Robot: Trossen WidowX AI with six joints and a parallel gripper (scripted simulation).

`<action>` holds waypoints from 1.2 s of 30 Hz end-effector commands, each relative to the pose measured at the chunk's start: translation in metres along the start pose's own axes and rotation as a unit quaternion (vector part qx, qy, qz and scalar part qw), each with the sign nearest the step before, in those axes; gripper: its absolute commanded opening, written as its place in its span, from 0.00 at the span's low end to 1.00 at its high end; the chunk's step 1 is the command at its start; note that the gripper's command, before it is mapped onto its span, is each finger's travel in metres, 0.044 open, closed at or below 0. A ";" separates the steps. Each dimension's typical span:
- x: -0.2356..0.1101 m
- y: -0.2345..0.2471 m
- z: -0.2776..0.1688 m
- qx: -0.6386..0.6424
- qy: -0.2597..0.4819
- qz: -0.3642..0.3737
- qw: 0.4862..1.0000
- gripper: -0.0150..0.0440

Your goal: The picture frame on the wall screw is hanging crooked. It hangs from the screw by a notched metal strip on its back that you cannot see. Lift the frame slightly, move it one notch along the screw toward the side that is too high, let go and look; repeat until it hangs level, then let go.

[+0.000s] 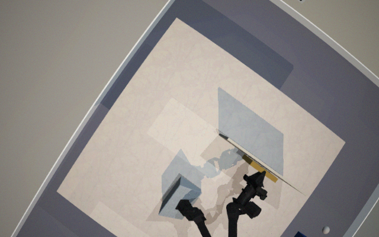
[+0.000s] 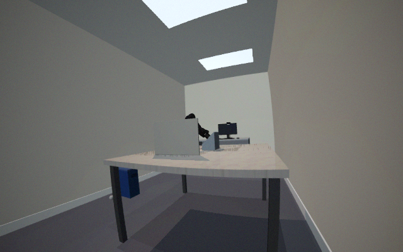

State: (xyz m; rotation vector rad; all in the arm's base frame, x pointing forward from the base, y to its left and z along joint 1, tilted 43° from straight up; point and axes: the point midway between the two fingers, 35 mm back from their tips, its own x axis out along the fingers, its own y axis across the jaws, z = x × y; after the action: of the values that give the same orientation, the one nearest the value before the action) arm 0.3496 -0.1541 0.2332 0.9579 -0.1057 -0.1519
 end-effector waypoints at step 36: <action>0.000 0.009 0.000 -0.002 -0.001 0.000 1.000 0.25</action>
State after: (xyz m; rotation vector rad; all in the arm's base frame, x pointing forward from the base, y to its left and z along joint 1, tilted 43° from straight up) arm 0.3493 -0.1530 0.2356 0.9613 -0.1036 -0.1686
